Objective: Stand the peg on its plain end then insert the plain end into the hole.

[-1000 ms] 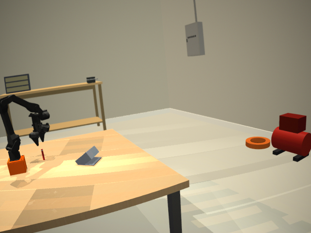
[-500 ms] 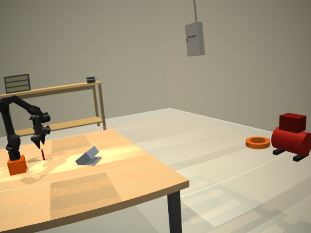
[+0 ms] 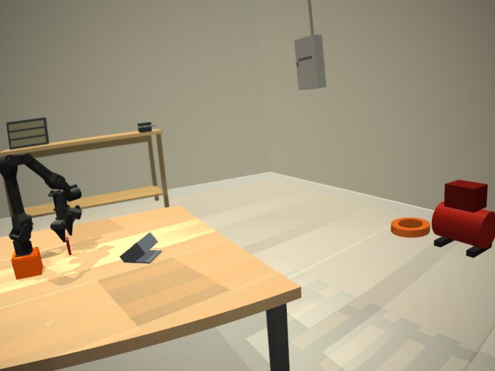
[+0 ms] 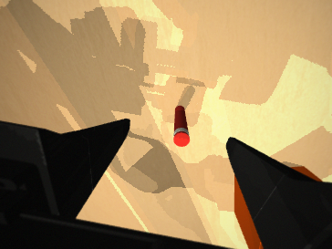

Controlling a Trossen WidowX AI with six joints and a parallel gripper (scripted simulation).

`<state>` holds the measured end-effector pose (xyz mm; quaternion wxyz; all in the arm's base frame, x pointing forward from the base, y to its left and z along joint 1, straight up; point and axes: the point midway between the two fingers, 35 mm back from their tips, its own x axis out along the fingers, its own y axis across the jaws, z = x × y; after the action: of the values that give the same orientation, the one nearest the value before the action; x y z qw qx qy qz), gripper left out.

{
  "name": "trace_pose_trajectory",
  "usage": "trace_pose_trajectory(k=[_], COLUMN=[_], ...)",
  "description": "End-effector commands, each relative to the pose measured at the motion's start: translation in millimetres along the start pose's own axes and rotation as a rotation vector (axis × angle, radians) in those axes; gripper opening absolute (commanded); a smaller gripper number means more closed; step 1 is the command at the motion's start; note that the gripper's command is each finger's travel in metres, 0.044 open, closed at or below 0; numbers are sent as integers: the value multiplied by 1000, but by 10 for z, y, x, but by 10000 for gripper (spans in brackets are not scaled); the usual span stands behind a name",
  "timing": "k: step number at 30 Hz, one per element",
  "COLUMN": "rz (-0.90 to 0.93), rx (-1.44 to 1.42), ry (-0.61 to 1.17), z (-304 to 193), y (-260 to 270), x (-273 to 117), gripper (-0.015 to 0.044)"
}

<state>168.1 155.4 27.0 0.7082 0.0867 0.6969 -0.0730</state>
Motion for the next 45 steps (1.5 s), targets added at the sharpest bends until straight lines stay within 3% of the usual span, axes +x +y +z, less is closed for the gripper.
trace_pose_trajectory(k=[1, 21, 35, 45], rz=[-3, -3, -2, -2], rx=[-5, -5, -1, -1], ry=[7, 7, 1, 2], z=[-18, -35, -16, -12], y=[-14, -36, -22, -15], x=[68, 364, 332, 291], gripper=[440, 440, 72, 0])
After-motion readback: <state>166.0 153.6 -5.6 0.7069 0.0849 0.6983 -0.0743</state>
